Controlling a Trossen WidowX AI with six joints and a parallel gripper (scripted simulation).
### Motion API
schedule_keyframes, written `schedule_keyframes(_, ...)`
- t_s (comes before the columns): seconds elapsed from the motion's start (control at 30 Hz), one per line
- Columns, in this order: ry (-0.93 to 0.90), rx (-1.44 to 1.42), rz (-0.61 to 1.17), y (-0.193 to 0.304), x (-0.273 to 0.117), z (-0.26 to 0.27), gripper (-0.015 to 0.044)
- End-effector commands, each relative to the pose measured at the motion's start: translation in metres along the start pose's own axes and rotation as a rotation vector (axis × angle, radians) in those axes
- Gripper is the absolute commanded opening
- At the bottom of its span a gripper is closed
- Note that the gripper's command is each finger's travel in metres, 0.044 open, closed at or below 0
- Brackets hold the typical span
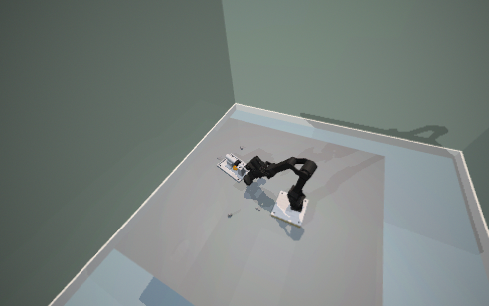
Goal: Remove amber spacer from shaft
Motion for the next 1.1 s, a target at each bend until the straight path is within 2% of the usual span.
schedule_keyframes(0.0,0.002,-0.002,-0.004,-0.0012,0.0004,0.0000,0.0000)
schedule_keyframes(1.07,0.002,-0.002,-0.005,-0.0042,0.0033,0.0003,0.0000)
Point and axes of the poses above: the point midway between the two fingers, 35 mm back from their tips, its own x axis out along the fingers, its own z axis across the jaws, y = z × x, the point moved 8 cm from there along -x, back along the fingers, and after that the axes turned 7 degrees about x, right-handed, at the moved point
